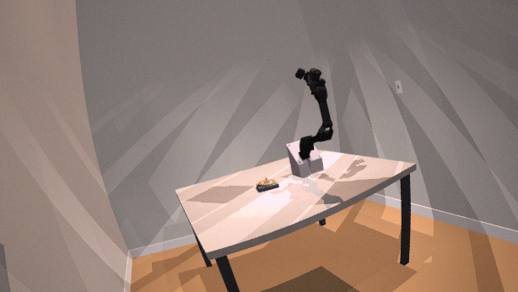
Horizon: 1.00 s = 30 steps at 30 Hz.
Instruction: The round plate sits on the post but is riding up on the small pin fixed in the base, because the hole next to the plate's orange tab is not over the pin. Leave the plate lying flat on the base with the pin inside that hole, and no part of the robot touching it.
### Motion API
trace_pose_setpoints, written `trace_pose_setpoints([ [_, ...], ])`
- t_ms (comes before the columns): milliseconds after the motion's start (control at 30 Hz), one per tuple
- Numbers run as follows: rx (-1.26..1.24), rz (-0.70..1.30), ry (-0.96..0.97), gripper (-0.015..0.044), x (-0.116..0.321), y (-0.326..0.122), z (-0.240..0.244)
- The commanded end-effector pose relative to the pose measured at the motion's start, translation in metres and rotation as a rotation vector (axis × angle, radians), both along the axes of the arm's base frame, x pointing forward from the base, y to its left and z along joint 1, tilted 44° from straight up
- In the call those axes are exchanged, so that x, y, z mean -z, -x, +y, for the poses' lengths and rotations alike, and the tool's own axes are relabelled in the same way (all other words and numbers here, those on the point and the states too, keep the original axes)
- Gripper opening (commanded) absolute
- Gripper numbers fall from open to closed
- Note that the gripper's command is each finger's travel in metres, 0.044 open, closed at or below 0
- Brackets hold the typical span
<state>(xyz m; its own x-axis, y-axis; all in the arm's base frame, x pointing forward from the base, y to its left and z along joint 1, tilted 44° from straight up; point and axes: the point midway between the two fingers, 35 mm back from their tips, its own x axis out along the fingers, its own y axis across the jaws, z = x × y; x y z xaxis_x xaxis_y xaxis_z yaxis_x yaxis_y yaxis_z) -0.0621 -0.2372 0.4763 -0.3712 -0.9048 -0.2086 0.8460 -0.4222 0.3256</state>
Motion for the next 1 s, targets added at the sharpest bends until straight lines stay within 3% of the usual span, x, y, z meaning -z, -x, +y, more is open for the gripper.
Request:
trace_pose_setpoints([
  [0, -0.216, 0.058, -0.172, 0.0000, 0.044, -0.040, -0.047],
  [267, -0.613, 0.166, -0.443, 0.0000, 0.131, -0.128, -0.093],
  [467, -0.882, 0.239, -0.607, 0.0000, 0.192, -0.190, -0.096],
  [733, -1.280, 0.333, -0.832, 0.0000, 0.282, -0.273, -0.063],
  [967, -1.661, 0.415, -1.041, 0.0000, 0.364, -0.328, 0.006],
])
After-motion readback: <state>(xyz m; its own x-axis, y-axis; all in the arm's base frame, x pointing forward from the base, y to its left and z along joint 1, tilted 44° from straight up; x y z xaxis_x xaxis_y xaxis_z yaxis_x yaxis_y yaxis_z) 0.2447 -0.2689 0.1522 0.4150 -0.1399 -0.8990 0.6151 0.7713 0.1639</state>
